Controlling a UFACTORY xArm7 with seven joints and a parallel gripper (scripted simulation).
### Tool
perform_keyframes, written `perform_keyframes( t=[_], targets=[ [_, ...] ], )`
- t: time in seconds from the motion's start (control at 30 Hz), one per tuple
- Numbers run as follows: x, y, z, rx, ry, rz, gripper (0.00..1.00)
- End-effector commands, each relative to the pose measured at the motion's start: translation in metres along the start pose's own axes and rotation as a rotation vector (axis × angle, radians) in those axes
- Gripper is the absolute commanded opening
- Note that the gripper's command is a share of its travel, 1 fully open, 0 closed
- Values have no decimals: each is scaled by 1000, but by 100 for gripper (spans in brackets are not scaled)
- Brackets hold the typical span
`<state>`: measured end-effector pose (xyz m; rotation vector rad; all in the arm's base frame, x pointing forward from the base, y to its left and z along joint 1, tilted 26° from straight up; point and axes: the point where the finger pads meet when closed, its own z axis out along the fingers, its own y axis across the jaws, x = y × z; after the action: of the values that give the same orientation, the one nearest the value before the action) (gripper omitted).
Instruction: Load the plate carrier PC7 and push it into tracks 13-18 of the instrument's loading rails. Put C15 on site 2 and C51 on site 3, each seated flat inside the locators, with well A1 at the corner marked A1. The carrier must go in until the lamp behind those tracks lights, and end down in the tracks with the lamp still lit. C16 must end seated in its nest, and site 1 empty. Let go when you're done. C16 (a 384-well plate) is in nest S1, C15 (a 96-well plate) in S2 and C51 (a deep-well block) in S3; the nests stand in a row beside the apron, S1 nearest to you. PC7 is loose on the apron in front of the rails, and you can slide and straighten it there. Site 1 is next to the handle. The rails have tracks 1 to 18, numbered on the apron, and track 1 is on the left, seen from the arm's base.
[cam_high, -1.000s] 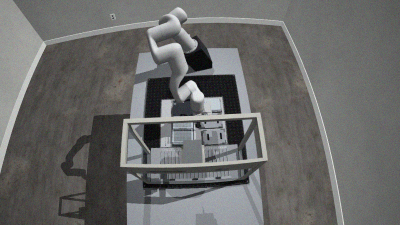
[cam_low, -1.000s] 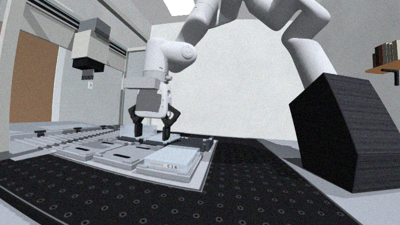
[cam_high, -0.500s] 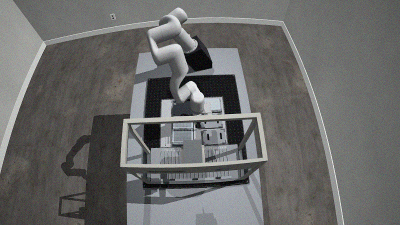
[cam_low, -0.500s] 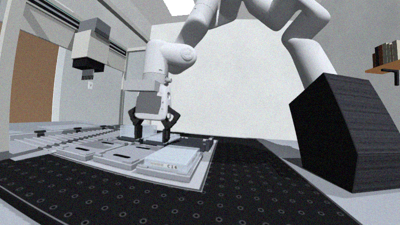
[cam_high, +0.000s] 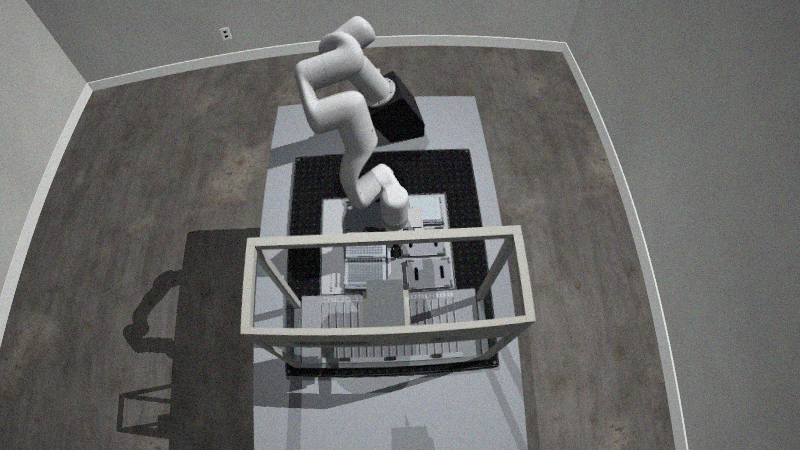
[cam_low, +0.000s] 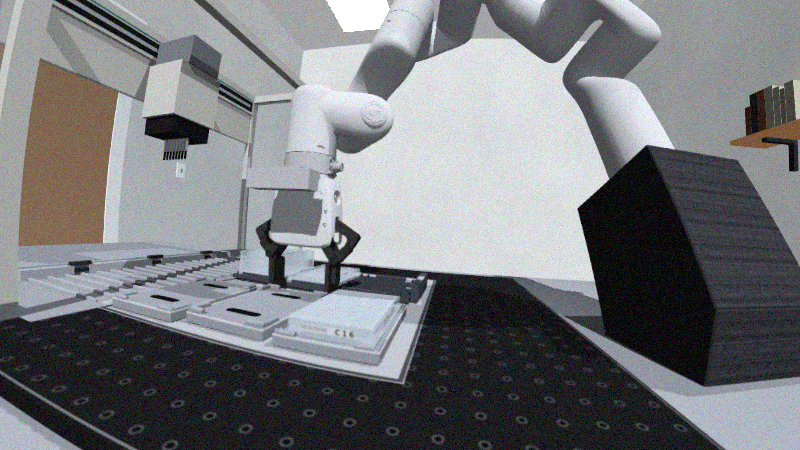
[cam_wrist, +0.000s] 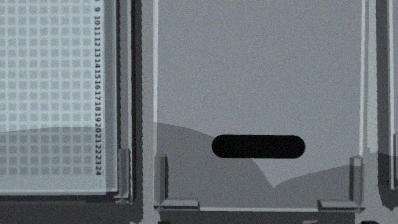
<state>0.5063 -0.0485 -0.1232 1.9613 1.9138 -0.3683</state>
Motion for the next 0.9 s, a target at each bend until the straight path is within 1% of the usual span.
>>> perform_keyframes(
  t=[0.0,0.37,0.87],
  targets=[
    [1,2,0,-4,2,0,100],
    [1,2,8,-4,2,0,100],
    [-1,2,8,-4,2,0,100]
  ],
)
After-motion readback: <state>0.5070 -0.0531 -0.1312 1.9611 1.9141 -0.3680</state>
